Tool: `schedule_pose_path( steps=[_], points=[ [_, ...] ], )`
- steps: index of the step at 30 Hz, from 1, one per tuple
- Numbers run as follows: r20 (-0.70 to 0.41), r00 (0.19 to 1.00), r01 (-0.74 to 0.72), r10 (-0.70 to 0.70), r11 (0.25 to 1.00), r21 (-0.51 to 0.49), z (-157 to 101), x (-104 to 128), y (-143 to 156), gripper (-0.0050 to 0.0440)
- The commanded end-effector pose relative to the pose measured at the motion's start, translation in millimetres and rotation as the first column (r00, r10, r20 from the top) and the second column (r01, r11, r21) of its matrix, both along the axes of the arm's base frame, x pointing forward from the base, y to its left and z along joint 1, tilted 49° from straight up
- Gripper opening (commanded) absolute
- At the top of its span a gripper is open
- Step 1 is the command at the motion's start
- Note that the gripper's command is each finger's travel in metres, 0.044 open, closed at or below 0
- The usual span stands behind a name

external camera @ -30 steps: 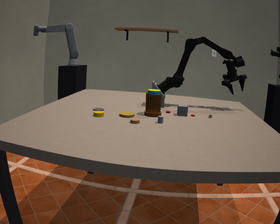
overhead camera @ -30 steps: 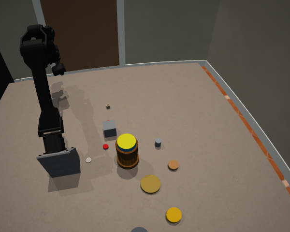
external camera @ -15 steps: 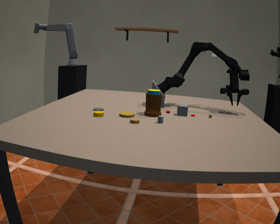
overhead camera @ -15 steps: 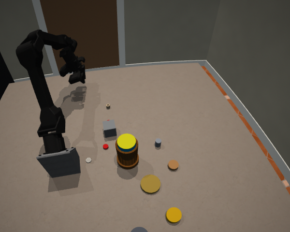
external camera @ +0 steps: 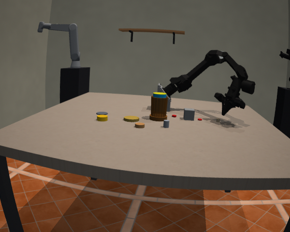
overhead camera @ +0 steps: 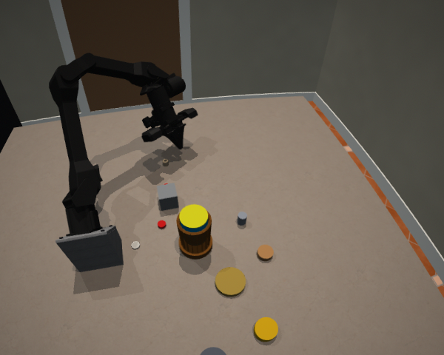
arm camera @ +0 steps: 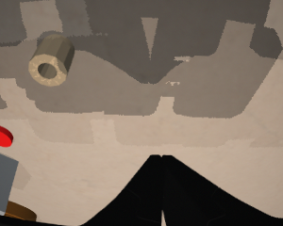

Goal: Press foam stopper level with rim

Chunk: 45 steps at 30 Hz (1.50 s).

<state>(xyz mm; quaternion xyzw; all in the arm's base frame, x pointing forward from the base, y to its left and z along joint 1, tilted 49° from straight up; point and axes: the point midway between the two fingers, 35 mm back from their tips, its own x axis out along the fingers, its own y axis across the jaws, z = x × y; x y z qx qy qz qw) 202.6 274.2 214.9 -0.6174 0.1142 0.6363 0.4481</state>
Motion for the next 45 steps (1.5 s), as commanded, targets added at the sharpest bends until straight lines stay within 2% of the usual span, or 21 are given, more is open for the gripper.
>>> schedule_pose_path(
  steps=[1,4,6,7,10,13,17,21,23,24,28,30,40,45],
  points=[
    [-0.167,0.963,0.199,-0.21,0.977,-0.081,-39,35,-38,0.0],
    [-0.28,0.886,0.344,-0.37,0.929,-0.14,-63,57,-71,0.0],
    [-0.28,0.886,0.344,-0.37,0.929,-0.14,-63,57,-71,0.0],
    [-0.341,0.822,0.419,-0.456,0.89,-0.181,-70,63,-83,0.0],
    [-0.444,0.668,0.545,-0.597,0.799,-0.254,-91,77,-119,0.0],
    [-0.52,0.505,0.634,-0.689,0.705,-0.318,-110,85,-156,0.0],
    [-0.601,0.247,0.721,-0.761,0.558,-0.411,-131,88,-204,0.0],
    [-0.653,-0.029,0.76,-0.757,0.407,-0.506,-149,84,-249,0.0],
    [-0.653,-0.029,0.76,-0.757,0.407,-0.506,-149,84,-249,0.0],
    [-0.665,-0.207,0.756,-0.717,0.315,-0.574,-153,82,-260,0.0],
    [-0.667,-0.441,0.727,-0.601,0.196,-0.658,-166,71,-299,0.0],
    [-0.65,-0.554,0.694,-0.519,0.142,-0.706,-168,68,-306,0.0],
    [-0.649,-0.562,0.691,-0.513,0.139,-0.709,-168,68,-305,0.0],
    [-0.649,-0.562,0.691,-0.513,0.14,-0.709,-183,62,-288,0.0]
  ],
)
